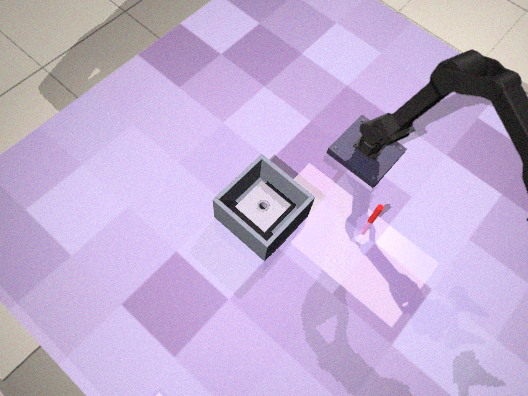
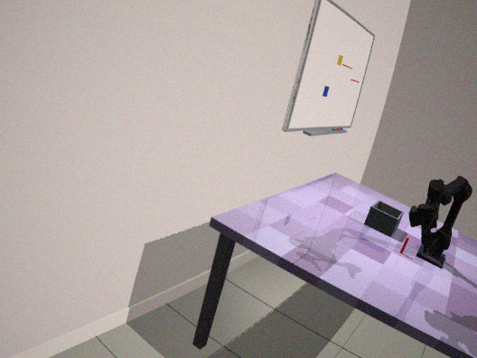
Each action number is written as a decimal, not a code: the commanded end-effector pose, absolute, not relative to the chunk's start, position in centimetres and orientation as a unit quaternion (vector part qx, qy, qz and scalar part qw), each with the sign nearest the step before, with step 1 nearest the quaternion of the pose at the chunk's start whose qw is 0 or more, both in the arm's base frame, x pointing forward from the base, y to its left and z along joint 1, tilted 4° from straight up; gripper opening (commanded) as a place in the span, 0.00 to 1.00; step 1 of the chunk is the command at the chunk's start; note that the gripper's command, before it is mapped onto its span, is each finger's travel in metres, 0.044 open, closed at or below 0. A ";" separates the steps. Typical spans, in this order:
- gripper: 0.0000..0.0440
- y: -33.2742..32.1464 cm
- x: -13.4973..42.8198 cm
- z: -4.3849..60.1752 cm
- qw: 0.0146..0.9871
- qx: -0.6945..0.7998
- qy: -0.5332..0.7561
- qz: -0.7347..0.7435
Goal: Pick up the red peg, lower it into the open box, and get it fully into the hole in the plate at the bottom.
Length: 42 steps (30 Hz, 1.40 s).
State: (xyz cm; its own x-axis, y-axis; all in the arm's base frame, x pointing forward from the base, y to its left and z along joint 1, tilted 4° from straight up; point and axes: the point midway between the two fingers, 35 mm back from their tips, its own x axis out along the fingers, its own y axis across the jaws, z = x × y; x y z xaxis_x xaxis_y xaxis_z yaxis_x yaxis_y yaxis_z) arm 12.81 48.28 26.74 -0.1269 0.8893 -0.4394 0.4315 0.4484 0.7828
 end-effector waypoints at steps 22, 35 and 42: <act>1.00 23.1 22.0 18.5 0.675 0.395 0.620 -0.061; 1.00 15.0 19.5 13.6 0.674 0.349 0.619 -0.201; 1.00 13.1 18.7 10.1 0.669 0.343 0.612 -0.244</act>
